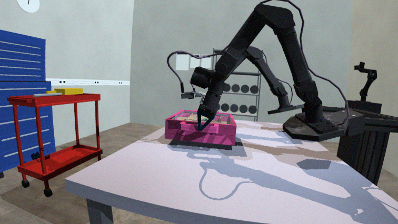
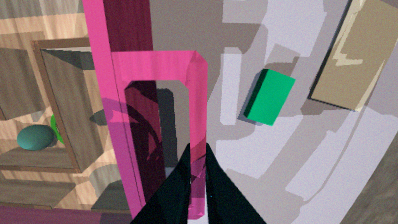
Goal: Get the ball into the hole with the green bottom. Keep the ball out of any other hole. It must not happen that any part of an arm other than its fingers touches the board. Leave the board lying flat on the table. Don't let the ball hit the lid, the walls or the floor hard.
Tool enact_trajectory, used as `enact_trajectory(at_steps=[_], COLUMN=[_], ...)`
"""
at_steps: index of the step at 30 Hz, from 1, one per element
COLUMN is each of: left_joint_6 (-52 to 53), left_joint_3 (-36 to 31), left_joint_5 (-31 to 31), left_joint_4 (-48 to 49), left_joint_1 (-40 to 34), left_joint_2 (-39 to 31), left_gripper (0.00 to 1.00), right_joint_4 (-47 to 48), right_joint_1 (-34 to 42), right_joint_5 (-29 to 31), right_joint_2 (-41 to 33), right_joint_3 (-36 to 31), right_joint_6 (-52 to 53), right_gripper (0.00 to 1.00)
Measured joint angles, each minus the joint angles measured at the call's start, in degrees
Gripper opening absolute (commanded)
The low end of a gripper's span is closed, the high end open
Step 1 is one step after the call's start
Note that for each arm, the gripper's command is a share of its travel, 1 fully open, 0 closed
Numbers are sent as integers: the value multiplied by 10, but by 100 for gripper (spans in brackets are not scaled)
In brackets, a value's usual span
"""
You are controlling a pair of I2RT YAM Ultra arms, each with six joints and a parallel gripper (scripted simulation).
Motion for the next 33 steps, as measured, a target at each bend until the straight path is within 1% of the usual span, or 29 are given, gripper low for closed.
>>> enact_trajectory(at_steps=[3,9,14,19,25,28,33], left_joint_6=[-1,-1,10,13,13,5,7], left_joint_3=[-7,-22,-24,-18,-19,-20,-20], left_joint_5=[-12,-15,6,29,26,11,11], left_joint_4=[5,13,7,13,33,28,22], left_joint_1=[-9,-9,8,22,20,11,8], left_joint_2=[-6,-11,-12,5,-1,-3,-4], left_gripper=[0,0,0,0,0,0,0], right_joint_4=[17,28,12,-13,2,9,2], right_joint_1=[-7,-5,8,23,22,13,9], right_joint_5=[-8,-7,6,36,34,19,15], right_joint_2=[0,-2,-5,-9,-17,-10,-10], right_joint_3=[-15,-30,-30,-12,-12,-12,-12], right_joint_6=[-1,-1,11,16,10,3,2], right_gripper=[0,0,0,0,0,0,0])
